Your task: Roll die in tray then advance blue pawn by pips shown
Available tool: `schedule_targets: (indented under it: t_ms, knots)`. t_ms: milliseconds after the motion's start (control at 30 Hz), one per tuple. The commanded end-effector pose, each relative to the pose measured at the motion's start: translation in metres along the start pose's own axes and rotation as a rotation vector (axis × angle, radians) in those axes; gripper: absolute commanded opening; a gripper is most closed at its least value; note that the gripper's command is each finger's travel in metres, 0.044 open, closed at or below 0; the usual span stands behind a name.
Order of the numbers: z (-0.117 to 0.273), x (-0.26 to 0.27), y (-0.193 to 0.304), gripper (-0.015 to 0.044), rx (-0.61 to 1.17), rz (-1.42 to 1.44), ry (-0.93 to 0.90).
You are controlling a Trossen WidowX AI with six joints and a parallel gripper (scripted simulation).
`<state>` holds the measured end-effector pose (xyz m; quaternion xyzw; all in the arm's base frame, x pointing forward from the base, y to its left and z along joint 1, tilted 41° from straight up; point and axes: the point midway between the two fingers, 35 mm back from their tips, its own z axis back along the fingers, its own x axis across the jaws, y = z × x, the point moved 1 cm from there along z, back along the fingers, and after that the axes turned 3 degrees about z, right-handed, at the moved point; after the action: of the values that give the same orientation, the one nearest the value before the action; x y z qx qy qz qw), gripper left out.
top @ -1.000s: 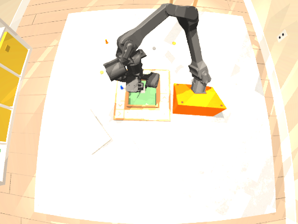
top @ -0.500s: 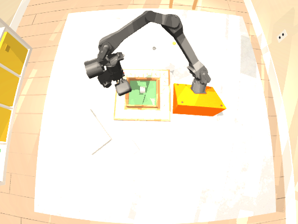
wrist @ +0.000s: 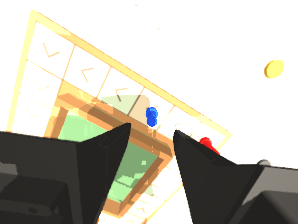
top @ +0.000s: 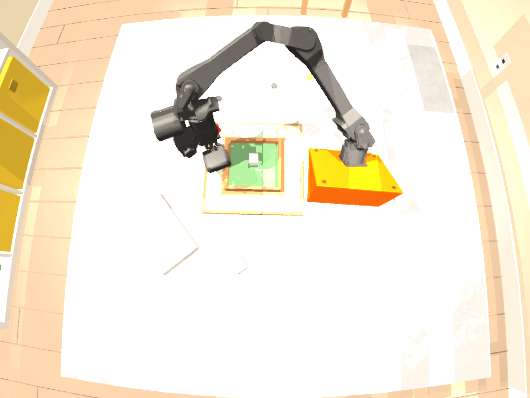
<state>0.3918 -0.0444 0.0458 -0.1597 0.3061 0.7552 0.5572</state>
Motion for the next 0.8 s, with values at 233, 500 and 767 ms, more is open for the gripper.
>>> schedule_targets:
  t_ms: [233, 500, 767]
  knots:
    - [-0.018, 0.000, -0.001, 0.0200, 0.000, 0.009, 0.007]
    - [-0.031, 0.000, 0.000, 0.0200, 0.000, 0.009, 0.008]
    - [-0.040, 0.000, 0.000, 0.0174, 0.001, 0.009, 0.008]
